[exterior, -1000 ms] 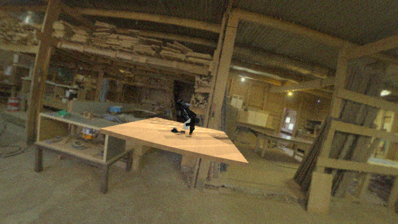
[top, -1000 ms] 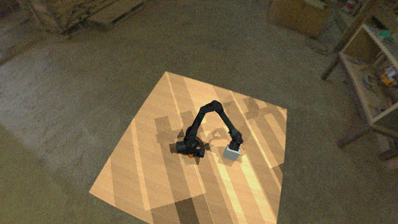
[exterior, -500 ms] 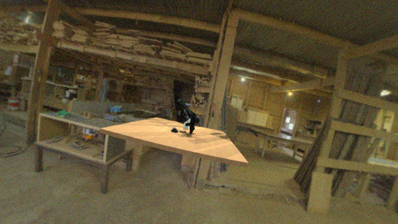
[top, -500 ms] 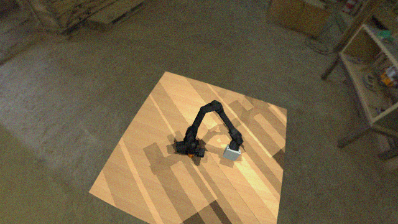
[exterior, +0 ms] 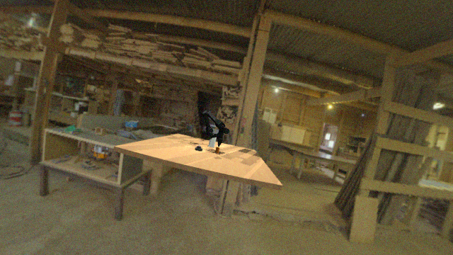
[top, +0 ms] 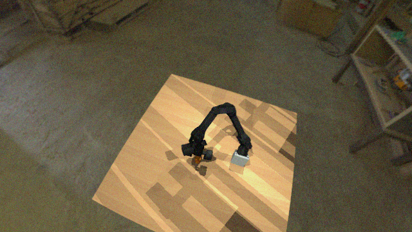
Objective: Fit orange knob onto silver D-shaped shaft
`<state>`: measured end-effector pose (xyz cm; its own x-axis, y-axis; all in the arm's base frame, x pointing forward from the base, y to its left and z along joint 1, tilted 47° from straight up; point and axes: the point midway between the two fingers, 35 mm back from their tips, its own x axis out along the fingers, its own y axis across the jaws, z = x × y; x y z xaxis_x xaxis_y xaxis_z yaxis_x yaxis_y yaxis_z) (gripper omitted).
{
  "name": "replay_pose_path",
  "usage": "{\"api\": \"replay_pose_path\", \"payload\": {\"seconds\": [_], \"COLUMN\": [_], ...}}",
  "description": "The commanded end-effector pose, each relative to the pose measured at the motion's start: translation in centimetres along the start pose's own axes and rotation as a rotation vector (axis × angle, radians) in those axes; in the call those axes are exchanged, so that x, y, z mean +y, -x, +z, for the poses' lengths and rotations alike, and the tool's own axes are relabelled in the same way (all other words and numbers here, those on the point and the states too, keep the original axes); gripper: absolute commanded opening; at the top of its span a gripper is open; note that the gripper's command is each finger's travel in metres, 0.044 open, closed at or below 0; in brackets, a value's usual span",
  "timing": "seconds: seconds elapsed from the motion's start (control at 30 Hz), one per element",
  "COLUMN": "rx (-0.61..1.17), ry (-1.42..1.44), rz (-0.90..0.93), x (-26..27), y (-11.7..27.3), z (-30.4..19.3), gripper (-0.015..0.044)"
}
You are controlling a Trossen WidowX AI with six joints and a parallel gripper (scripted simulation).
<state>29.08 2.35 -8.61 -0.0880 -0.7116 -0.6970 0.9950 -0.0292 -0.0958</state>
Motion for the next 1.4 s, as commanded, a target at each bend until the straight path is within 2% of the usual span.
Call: {"api": "replay_pose_path", "payload": {"seconds": [0.0, 1.37], "rx": [0.001, 0.000], "ry": [-0.005, -0.005], "rz": [-0.007, -0.007], "x": [-0.2, -0.2], "y": [1.6, -5.1], "z": [0.1, 0.1], "gripper": [0.0440, 0.0440]}}
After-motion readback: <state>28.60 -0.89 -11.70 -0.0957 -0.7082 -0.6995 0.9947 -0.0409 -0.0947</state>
